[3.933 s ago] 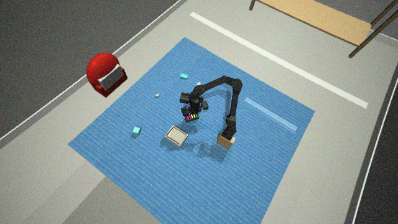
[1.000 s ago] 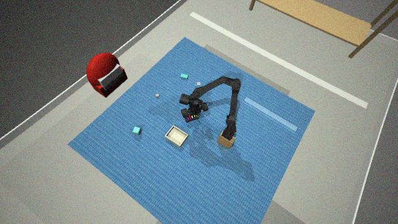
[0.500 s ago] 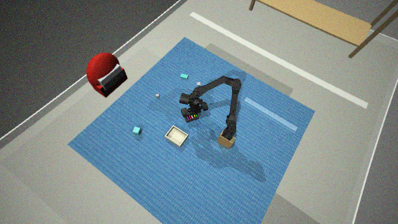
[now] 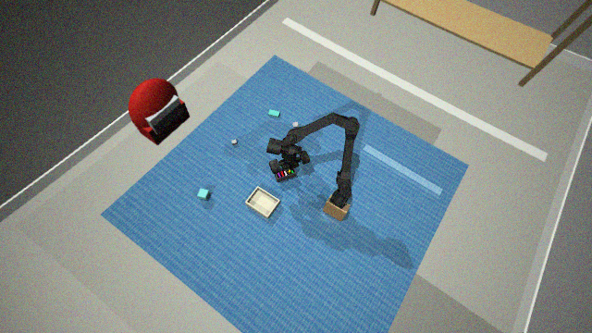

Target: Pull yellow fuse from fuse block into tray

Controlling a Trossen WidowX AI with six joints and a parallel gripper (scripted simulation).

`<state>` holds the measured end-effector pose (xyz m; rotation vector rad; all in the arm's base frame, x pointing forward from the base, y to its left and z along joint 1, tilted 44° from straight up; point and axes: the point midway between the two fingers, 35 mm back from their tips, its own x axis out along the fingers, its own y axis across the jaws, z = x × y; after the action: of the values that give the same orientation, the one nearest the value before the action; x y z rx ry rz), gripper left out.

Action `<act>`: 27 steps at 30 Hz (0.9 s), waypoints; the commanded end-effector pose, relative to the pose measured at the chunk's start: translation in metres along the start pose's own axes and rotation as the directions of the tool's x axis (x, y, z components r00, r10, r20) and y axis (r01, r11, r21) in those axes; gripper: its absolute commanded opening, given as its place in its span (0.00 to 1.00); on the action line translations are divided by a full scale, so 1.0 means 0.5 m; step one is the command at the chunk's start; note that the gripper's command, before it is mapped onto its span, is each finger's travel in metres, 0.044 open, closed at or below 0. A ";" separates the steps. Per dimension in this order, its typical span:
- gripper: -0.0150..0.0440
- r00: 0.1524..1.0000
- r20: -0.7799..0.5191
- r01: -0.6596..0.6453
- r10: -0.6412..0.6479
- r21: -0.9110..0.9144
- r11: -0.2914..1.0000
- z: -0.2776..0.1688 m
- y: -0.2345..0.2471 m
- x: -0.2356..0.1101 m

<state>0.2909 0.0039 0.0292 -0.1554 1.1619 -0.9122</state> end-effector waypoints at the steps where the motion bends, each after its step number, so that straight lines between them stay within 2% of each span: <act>1: 0.25 1.000 -0.002 -0.004 0.004 0.003 1.000 -0.001 0.001 -0.007; 27: 0.25 1.000 -0.001 -0.003 0.003 0.002 1.000 -0.001 0.000 -0.032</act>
<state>0.2894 0.0127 0.0390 -0.1575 1.1611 -0.9122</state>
